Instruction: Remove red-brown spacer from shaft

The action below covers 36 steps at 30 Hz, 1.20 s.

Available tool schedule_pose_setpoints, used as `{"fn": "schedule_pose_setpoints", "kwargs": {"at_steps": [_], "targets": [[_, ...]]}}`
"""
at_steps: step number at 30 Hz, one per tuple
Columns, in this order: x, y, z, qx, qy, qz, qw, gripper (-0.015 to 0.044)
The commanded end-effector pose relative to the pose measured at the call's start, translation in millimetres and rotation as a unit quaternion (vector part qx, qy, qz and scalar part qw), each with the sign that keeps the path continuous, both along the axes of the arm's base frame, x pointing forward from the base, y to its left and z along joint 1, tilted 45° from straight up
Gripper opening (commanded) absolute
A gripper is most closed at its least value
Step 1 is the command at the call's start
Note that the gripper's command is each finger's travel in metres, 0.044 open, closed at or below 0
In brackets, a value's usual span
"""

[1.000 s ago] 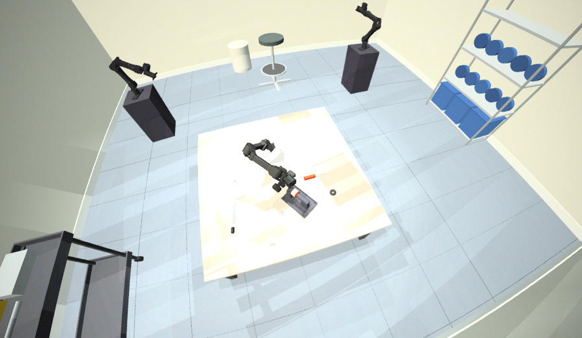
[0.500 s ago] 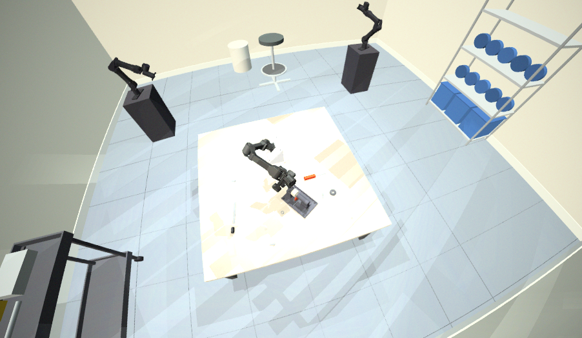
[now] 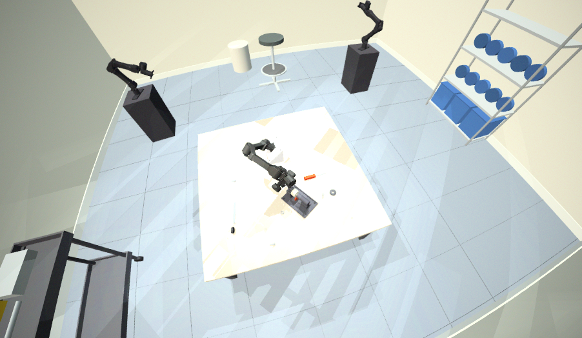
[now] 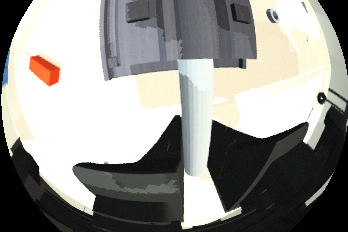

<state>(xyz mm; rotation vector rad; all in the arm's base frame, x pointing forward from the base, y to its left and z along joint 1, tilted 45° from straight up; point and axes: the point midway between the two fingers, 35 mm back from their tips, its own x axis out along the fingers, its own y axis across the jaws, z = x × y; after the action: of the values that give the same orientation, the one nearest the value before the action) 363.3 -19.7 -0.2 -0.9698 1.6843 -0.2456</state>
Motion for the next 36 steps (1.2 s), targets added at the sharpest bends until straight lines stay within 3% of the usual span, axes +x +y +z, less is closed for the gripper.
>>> {"fn": "schedule_pose_setpoints", "kwargs": {"at_steps": [1, 36], "targets": [[0.1, 0.0, 0.0, 0.000, 0.000, 0.000, 1.000, 0.0000], [8.9, 3.3, -3.0, -0.002, 0.000, 0.002, 1.000, 0.0000]]}}
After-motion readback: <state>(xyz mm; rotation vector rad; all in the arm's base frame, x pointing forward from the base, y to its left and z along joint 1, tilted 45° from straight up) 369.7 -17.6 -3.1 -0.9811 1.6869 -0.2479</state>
